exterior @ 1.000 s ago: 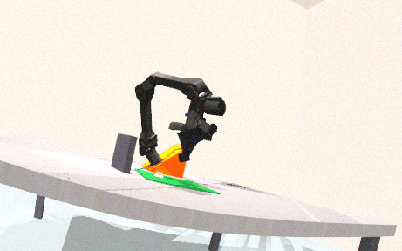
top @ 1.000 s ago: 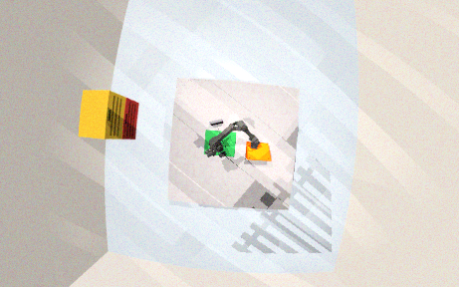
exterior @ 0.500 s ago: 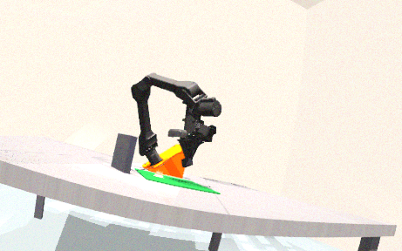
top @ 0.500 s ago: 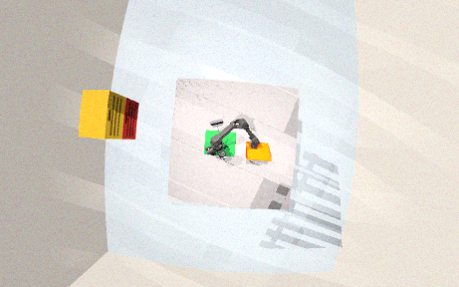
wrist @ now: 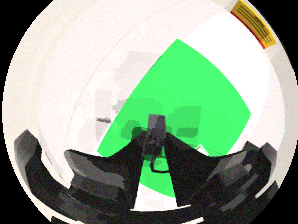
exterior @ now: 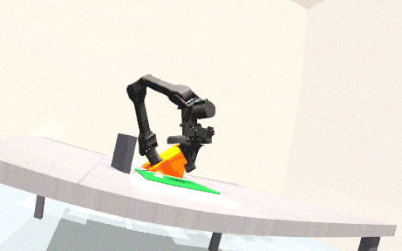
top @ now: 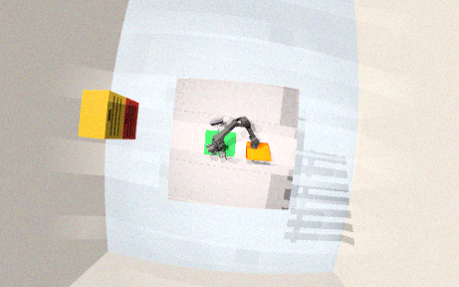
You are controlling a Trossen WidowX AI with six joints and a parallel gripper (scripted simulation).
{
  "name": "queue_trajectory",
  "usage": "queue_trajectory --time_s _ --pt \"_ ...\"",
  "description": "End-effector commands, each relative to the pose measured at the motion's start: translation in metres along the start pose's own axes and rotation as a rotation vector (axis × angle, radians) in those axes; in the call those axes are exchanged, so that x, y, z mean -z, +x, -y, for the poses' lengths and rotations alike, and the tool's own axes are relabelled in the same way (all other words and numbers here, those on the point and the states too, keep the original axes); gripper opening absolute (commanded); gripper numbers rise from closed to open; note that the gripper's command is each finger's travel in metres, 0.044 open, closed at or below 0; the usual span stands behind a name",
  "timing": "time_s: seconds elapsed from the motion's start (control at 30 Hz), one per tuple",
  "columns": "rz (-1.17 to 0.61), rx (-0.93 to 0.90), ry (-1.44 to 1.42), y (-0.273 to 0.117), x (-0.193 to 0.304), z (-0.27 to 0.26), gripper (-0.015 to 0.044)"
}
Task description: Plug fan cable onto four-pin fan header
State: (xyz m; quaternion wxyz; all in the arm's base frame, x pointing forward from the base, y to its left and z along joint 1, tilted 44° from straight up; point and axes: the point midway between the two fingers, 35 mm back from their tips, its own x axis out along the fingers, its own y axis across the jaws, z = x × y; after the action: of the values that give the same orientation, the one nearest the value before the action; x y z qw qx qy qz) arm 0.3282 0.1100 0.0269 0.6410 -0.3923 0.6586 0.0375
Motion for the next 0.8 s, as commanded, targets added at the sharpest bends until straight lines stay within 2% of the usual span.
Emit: queue_trajectory --time_s 0.0,0.77 --pt "0.031 -0.025 -0.002 0.004 0.001 -0.002 0.0000" --pt "0.228 -0.120 0.003 0.019 -0.003 -0.004 0.0000"
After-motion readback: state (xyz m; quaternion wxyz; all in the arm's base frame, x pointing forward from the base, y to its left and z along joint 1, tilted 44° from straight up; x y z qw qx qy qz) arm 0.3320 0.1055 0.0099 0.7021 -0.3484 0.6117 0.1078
